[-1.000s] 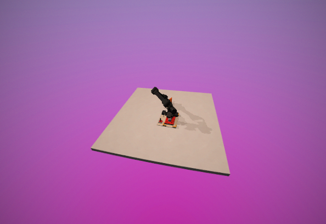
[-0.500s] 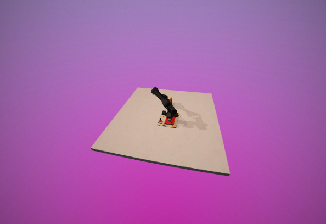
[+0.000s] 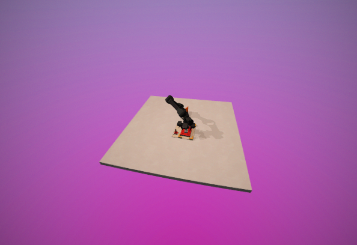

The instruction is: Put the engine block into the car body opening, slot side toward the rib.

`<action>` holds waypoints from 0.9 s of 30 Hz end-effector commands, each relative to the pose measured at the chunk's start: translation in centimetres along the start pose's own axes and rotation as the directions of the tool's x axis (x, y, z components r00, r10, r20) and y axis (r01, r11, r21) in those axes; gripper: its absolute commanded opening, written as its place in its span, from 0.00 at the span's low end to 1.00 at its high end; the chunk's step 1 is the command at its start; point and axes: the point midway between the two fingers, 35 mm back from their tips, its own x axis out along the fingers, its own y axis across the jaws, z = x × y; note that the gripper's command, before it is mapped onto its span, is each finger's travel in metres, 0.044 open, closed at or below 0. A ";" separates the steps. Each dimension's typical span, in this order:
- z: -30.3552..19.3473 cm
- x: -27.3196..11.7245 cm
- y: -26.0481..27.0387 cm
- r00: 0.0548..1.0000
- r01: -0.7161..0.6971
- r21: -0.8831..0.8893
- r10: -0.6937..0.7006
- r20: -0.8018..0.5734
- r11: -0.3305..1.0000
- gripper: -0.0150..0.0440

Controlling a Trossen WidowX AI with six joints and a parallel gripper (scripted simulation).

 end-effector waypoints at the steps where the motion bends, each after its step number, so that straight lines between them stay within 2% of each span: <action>1: 0.0 0.0 0.0 1.000 0.000 0.000 0.000 0.000 1.000 1.00; 17: -0.1 -1.5 0.0 1.000 0.002 -0.006 -0.002 0.003 1.000 1.00; 27: -0.1 -1.5 0.0 1.000 0.002 -0.006 -0.002 0.003 1.000 0.56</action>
